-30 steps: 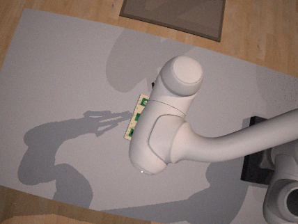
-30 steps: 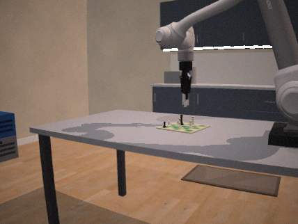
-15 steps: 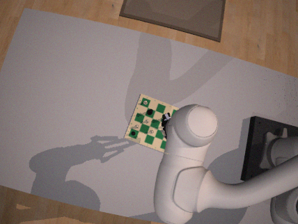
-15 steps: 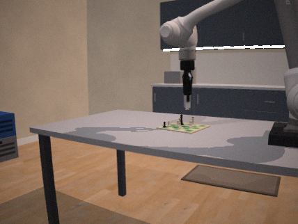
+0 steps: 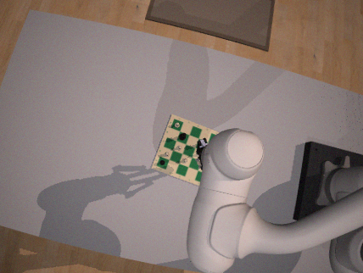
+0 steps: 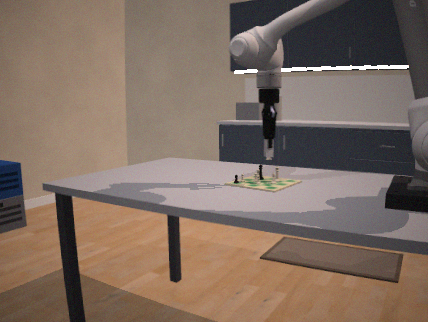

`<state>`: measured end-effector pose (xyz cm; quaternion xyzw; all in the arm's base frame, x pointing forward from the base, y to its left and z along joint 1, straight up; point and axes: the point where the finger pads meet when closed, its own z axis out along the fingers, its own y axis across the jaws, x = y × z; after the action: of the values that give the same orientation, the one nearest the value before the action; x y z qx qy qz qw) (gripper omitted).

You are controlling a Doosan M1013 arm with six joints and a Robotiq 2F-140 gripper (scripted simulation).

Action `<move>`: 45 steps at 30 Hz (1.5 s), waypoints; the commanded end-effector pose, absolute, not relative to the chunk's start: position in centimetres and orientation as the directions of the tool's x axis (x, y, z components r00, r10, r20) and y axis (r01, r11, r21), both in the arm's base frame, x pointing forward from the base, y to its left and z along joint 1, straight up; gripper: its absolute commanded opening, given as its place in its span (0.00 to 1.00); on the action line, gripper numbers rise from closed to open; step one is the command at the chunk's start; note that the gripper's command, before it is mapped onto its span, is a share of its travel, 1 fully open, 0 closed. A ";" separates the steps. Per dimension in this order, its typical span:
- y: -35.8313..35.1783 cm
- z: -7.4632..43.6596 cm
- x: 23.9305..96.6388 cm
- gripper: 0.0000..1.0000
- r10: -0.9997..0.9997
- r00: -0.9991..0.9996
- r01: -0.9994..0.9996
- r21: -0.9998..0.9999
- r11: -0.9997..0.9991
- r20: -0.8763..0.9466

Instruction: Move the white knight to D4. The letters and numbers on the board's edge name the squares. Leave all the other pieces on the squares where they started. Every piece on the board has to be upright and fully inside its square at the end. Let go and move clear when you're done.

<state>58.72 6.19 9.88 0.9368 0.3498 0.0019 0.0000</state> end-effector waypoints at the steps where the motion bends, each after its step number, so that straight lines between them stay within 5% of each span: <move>1: 6.2 8.8 58.7 0.00 0.655 0.755 0.655 0.001 -0.755 0.004; 19: 6.4 2.0 58.9 0.00 0.655 0.755 0.655 0.001 -0.755 0.004; 45: 6.4 1.1 58.9 0.00 0.655 0.755 0.655 0.001 -0.755 0.004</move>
<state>58.94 6.42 1.07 0.9368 0.3498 0.0022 0.0001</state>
